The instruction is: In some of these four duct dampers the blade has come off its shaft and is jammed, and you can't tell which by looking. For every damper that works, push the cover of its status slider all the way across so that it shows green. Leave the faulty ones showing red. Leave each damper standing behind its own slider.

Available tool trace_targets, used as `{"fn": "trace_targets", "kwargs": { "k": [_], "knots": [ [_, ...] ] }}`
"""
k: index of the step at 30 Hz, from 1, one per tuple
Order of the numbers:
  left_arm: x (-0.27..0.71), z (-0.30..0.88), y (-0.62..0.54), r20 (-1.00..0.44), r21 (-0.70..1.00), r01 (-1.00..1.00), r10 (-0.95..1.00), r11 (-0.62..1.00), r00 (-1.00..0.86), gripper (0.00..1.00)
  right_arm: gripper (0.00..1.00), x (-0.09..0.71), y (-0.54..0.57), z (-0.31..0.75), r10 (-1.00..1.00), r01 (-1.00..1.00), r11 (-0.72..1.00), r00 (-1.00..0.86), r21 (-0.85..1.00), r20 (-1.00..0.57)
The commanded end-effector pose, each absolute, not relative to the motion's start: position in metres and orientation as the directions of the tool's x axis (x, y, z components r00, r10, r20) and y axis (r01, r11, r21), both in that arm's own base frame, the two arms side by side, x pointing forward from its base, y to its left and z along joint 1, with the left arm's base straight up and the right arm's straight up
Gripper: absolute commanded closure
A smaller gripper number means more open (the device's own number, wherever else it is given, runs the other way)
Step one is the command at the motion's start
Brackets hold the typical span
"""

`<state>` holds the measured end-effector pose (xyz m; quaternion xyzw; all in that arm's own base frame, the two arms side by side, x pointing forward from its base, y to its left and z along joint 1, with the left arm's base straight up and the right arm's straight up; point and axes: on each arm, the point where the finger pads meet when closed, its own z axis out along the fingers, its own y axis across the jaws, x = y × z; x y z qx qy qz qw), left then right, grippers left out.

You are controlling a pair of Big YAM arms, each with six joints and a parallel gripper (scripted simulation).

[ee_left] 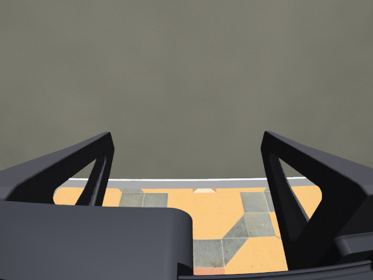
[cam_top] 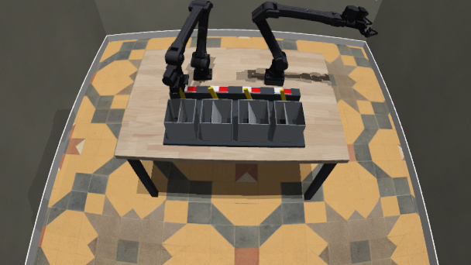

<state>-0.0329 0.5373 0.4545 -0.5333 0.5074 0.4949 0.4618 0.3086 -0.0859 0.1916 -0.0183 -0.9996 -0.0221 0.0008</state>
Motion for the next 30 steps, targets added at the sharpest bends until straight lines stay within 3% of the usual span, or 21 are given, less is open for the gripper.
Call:
{"fn": "trace_targets", "kwargs": {
  "k": [1,19,30],
  "knots": [
    [-0.029,0.501,0.544,-1.0,0.0,-0.999,0.0,-0.053,0.0,0.0,0.83,0.313,-0.082,0.192,0.033,0.033,0.999,-0.999,0.028,-0.015],
    [-0.029,0.501,0.544,-1.0,0.0,-0.999,0.0,-0.053,0.0,0.0,0.83,0.313,-0.082,0.192,0.033,0.033,0.999,-0.999,0.028,-0.015],
    [-0.029,0.501,0.544,-1.0,0.0,-0.999,0.0,-0.053,0.0,0.0,0.68,0.321,-0.084,0.205,0.029,0.028,0.999,-0.999,0.025,-0.036]
  ]
}}
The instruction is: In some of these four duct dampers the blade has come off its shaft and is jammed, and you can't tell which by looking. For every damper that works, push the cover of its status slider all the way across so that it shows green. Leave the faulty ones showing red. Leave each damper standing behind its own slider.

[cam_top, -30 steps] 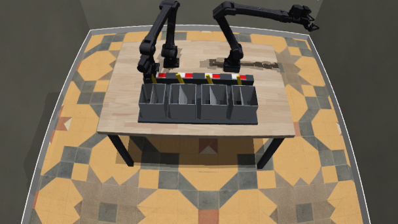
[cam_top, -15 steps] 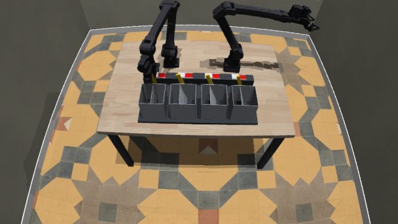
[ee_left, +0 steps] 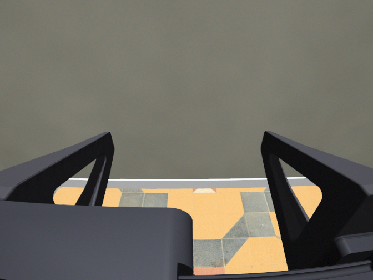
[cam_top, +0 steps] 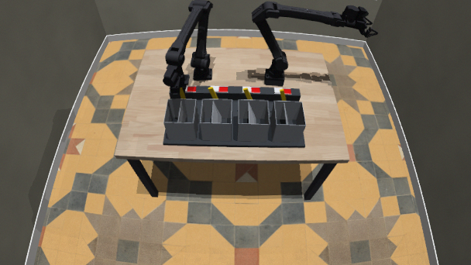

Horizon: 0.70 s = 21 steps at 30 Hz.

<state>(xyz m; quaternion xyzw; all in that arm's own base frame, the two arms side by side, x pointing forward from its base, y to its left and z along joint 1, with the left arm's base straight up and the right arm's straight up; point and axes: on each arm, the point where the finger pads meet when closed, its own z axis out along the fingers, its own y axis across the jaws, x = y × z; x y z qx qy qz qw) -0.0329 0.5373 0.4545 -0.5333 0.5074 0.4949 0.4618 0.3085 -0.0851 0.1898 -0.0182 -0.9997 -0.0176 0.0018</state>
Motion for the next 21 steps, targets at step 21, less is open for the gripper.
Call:
{"fn": "trace_targets", "kwargs": {
  "k": [21],
  "knots": [
    [-0.029,0.501,0.544,-1.0,0.0,-0.999,0.0,-0.053,0.0,0.0,0.64,0.325,-0.086,0.222,0.029,0.027,0.999,-0.998,0.018,-0.062]
  ]
}}
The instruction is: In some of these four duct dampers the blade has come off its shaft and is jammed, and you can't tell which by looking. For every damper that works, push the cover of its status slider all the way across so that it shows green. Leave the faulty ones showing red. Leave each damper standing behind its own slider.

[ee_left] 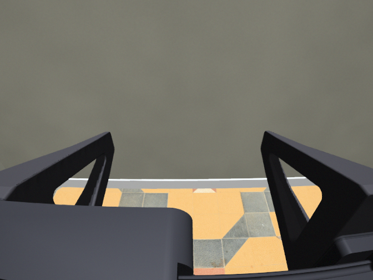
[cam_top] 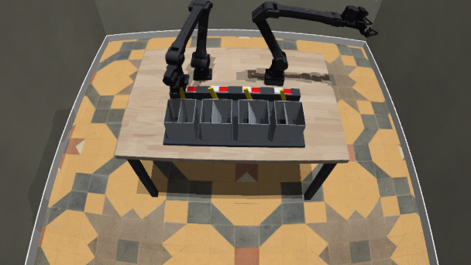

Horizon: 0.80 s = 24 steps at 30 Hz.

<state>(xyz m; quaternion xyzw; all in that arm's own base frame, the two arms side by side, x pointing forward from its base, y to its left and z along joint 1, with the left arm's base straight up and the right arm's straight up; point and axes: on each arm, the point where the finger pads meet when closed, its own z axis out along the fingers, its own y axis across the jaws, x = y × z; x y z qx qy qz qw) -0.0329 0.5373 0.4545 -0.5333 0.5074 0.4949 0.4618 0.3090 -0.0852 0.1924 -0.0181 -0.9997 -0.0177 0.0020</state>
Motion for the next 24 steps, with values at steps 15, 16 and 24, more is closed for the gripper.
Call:
{"fn": "trace_targets", "kwargs": {
  "k": [15,16,24],
  "knots": [
    [-0.029,0.501,0.544,-1.0,0.0,-0.999,0.0,-0.053,0.0,0.0,0.64,0.321,-0.091,0.26,0.029,0.028,0.999,-0.998,0.018,-0.059],
    [-0.029,0.501,0.544,-1.0,0.0,-0.999,0.0,-0.053,0.0,0.0,0.64,0.321,-0.092,0.263,0.033,0.032,0.999,-0.998,0.018,-0.058],
    [-0.029,0.501,0.544,-1.0,0.0,-0.999,0.0,-0.053,0.0,0.0,0.64,0.319,-0.093,0.283,0.036,0.035,0.999,-0.997,0.017,-0.061]
  ]
}}
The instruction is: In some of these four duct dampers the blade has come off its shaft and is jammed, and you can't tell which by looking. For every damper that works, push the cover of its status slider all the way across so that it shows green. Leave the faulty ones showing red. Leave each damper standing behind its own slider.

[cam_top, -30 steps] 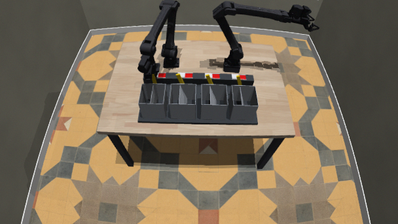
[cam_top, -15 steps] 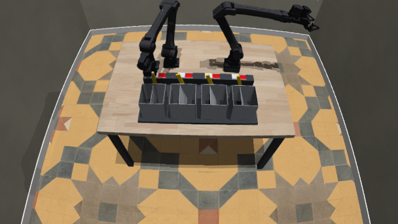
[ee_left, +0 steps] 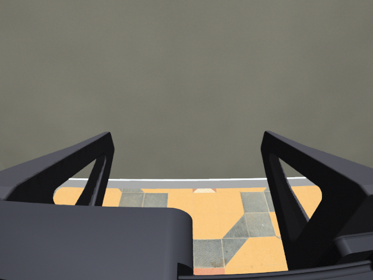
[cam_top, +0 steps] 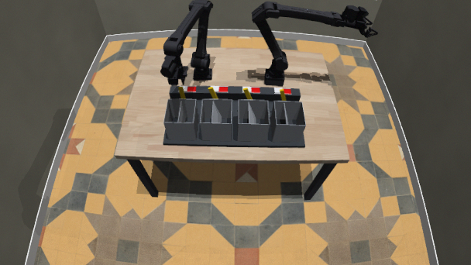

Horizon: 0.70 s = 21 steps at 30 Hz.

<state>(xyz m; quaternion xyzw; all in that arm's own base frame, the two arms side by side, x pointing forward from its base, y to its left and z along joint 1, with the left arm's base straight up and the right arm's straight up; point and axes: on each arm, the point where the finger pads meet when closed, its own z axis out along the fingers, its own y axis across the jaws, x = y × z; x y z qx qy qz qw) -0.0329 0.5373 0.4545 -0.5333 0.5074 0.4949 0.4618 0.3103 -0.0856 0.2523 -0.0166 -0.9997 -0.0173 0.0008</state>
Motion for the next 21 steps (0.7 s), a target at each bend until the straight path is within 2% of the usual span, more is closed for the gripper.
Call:
{"fn": "trace_targets", "kwargs": {
  "k": [1,9,21],
  "knots": [
    [-0.029,0.501,0.544,-1.0,0.0,-0.999,0.0,-0.053,0.0,0.0,0.64,0.319,-0.093,0.284,0.036,0.035,0.999,-0.998,0.018,-0.06],
    [-0.029,0.501,0.544,-1.0,0.0,-0.999,0.0,-0.053,0.0,0.0,0.64,0.315,-0.092,0.273,0.037,0.036,0.999,-0.999,0.024,-0.036],
    [-0.029,0.501,0.544,-1.0,0.0,-0.999,0.0,-0.053,0.0,0.0,0.64,0.436,-0.081,0.295,0.033,0.034,0.999,-0.999,-0.009,-0.037]
  ]
}}
